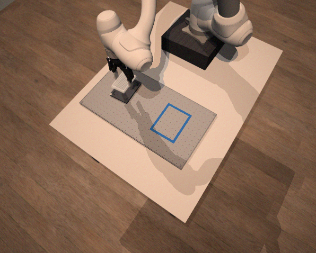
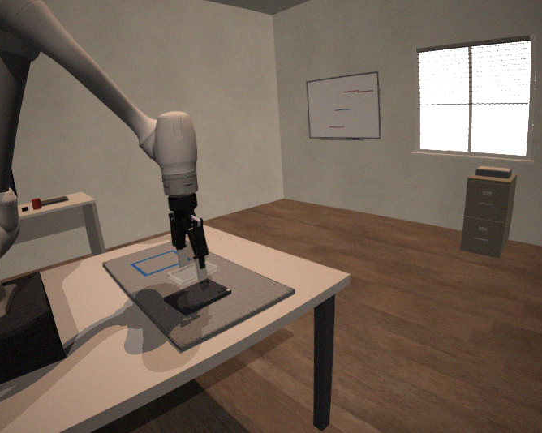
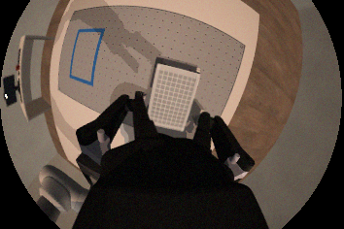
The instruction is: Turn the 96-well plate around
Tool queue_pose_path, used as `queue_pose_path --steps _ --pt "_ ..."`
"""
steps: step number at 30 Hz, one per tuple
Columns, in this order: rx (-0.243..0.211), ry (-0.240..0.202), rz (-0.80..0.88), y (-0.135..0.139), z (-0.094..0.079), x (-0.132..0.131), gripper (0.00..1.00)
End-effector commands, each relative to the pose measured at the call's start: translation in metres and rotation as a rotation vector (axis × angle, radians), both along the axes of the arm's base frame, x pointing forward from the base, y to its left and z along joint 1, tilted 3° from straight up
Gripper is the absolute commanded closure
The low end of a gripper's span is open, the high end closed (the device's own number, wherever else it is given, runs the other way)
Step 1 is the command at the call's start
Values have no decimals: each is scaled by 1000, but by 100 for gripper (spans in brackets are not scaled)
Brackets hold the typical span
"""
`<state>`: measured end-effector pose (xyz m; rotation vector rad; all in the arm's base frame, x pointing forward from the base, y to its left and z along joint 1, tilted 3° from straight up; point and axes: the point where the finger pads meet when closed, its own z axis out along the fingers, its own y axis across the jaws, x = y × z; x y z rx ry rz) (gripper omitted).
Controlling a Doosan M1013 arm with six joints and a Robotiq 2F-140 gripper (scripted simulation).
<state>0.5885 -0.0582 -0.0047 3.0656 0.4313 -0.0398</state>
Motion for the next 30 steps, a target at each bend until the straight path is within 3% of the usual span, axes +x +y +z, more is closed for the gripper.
queue_pose_path --steps 1,19,30 --pt "0 0 0 0 0 0 100" --pt "0 0 0 0 0 0 100" --pt "0 0 0 -1 -18 0 100"
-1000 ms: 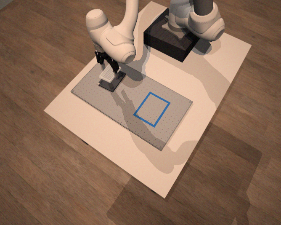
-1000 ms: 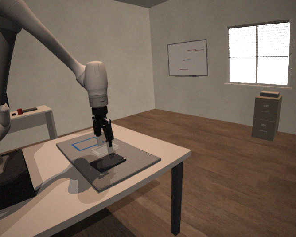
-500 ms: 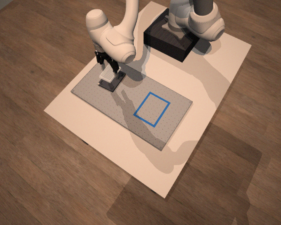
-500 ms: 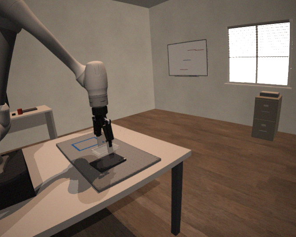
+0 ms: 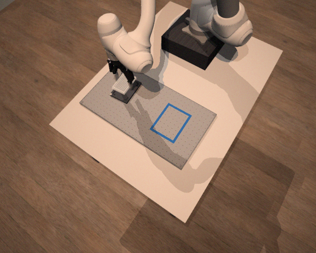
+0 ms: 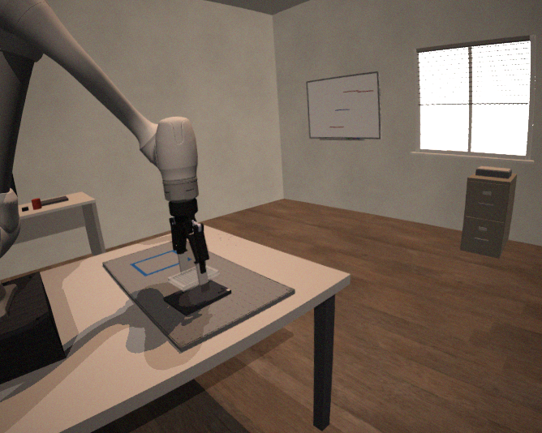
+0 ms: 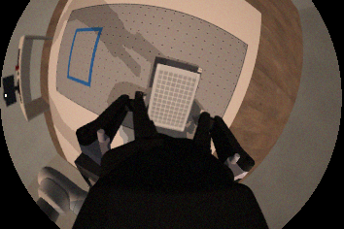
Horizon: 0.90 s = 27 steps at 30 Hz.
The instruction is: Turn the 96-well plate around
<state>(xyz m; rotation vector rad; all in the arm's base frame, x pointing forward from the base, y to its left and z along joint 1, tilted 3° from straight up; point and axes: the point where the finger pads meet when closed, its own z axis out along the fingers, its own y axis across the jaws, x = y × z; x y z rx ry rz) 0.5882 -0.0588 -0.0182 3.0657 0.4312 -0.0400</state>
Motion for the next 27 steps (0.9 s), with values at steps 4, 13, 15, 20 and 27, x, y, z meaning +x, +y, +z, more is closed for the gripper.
queue_pose_path --steps 4,13,15,20,27 --pt "0 0 0 -1 -11 0 100" --pt "0 0 0 -1 -23 0 100" --pt "0 0 0 -1 -26 0 100" --pt "0 0 0 -2 -35 -1 100" --pt "0 0 0 -2 -37 -1 100"
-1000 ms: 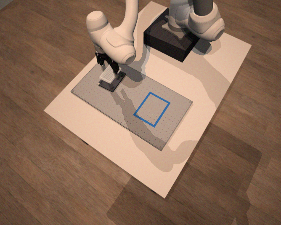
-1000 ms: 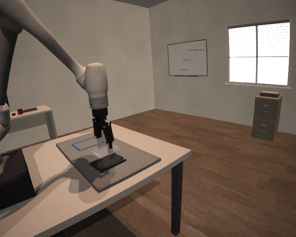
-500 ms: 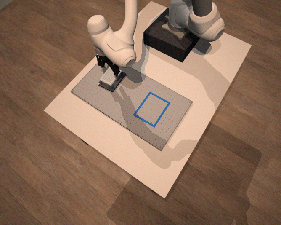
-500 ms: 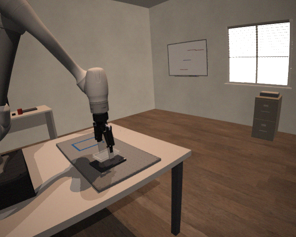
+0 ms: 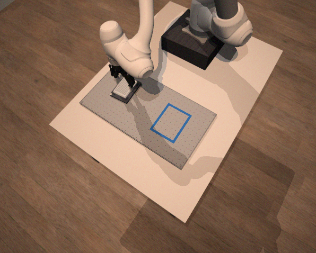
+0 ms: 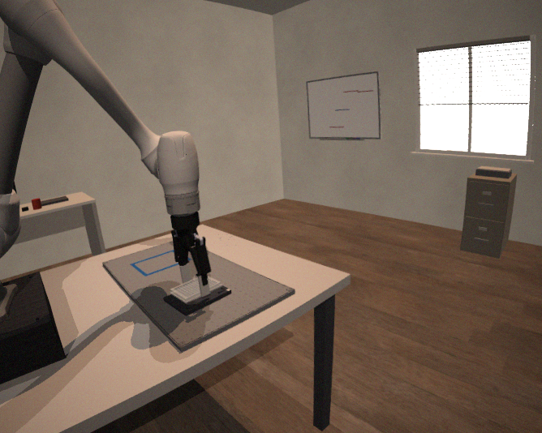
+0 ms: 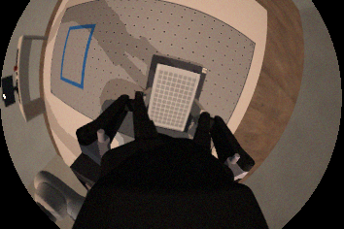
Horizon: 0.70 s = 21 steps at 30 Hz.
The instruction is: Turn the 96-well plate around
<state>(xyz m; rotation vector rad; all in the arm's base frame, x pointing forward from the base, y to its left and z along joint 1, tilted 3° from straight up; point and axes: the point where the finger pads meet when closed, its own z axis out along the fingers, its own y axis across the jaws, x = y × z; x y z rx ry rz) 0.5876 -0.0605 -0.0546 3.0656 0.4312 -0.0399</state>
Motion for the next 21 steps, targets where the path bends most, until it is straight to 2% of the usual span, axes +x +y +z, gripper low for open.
queue_pose_path --steps 1,21 --pt "0 0 0 0 0 0 100" --pt "0 0 0 0 -3 0 100"
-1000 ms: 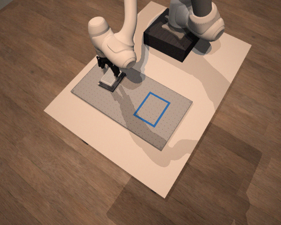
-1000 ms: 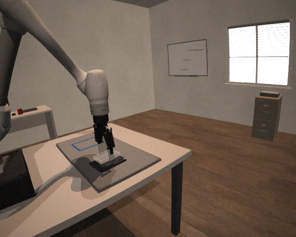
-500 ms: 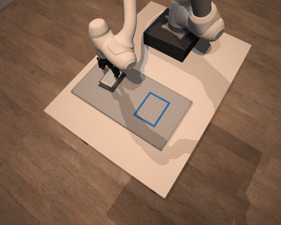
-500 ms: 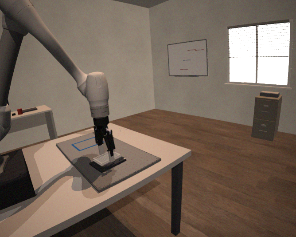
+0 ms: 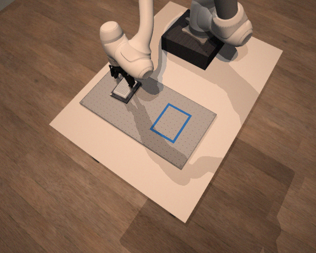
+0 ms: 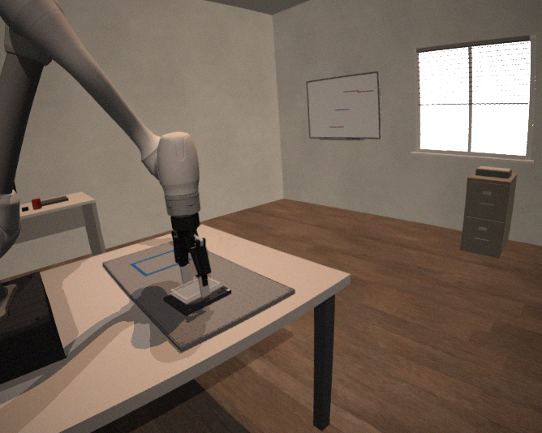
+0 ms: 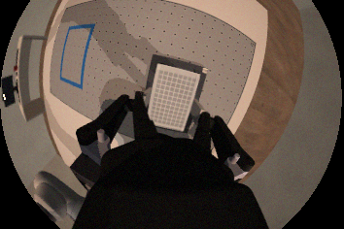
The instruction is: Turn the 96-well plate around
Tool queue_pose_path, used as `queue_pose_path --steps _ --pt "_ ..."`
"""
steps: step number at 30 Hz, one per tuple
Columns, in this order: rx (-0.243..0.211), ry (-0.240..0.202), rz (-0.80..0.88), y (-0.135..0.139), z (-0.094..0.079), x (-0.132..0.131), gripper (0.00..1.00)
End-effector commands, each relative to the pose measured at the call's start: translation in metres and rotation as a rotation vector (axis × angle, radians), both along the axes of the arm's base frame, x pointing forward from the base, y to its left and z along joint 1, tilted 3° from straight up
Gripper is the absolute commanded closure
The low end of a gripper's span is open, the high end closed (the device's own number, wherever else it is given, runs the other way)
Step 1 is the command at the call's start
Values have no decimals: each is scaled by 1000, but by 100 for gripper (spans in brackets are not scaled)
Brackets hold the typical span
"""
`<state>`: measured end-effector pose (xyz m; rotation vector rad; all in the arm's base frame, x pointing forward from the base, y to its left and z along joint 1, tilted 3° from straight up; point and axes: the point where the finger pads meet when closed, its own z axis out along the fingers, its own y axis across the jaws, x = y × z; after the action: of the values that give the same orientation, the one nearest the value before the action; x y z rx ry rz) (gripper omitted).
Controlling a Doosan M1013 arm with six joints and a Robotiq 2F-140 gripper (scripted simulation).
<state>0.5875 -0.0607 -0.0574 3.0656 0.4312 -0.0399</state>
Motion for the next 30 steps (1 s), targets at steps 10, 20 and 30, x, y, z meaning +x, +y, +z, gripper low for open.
queue_pose_path --steps 10,20,30 --pt "0 0 0 0 -2 0 100" --pt "0 0 0 0 -3 0 100" --pt "0 0 0 0 -5 0 100"
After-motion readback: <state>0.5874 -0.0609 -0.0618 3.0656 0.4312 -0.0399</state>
